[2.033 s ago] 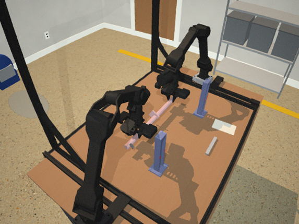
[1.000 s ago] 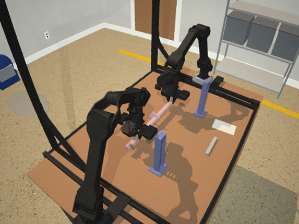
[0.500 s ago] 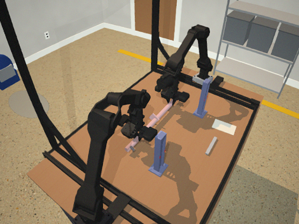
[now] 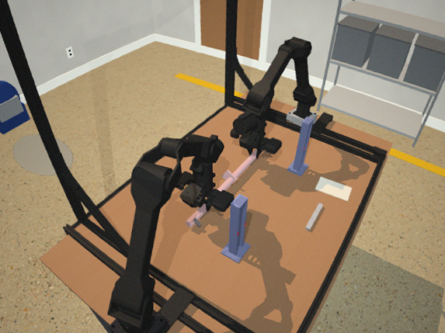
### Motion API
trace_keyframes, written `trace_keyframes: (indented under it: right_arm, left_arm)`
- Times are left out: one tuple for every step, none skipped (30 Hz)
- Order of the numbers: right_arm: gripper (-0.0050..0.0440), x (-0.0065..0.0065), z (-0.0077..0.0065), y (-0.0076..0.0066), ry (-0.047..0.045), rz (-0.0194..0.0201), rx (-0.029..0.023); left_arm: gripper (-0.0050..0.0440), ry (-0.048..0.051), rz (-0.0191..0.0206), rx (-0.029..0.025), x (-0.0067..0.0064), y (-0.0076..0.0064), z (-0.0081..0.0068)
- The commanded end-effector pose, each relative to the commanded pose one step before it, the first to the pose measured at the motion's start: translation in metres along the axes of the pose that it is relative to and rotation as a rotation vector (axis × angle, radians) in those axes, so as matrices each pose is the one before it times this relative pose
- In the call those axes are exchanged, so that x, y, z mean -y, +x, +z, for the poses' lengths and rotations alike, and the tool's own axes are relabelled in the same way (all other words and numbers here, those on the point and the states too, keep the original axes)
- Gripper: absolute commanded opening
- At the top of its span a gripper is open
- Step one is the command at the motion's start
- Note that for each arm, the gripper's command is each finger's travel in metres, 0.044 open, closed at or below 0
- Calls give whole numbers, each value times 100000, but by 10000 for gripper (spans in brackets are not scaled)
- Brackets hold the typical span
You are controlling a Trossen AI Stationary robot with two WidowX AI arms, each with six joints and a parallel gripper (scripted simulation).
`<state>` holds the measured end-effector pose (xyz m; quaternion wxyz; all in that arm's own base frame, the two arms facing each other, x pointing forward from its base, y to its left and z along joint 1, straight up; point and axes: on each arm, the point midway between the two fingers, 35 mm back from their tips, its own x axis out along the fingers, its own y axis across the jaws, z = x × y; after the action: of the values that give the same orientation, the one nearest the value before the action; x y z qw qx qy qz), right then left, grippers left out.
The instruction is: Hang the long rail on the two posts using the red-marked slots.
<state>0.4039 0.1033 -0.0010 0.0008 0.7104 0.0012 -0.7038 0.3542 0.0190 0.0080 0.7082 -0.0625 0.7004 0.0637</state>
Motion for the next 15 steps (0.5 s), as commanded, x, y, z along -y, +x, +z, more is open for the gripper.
trace_keyframes:
  right_arm:
    - [72,0,-7,0,-9,6,-31]
    - [96,0,0,0,0,0,0]
    - [120,0,0,0,0,0,0]
    - [144,0,0,0,0,0,0]
    - [168,0,0,0,0,0,0]
    - [192,0,0,0,0,0,0]
    - [216,0,0,0,0,0,0]
    - [240,0,0,0,0,0,0]
    - [264,0,0,0,0,0,0]
    - [288,0,0,0,0,0,0]
    - [312,0,0,0,0,0,0]
    - [336,0,0,0,0,0,0]
    - [360,0,0,0,0,0,0]
    - [384,0,0,0,0,0,0]
    - [408,0,0,0,0,0,0]
  left_arm:
    - [72,-10,-11,19,2,2,5]
    - [96,0,0,0,0,0,0]
    - [120,0,0,0,0,0,0]
    - [144,0,0,0,0,0,0]
    - [168,0,0,0,0,0,0]
    - [192,0,0,0,0,0,0]
    - [216,0,0,0,0,0,0]
    - [240,0,0,0,0,0,0]
    - [264,0,0,0,0,0,0]
    - [288,0,0,0,0,0,0]
    - [312,0,0,0,0,0,0]
    - [336,0,0,0,0,0,0]
    - [360,0,0,0,0,0,0]
    - [384,0,0,0,0,0,0]
    - [408,0,0,0,0,0,0]
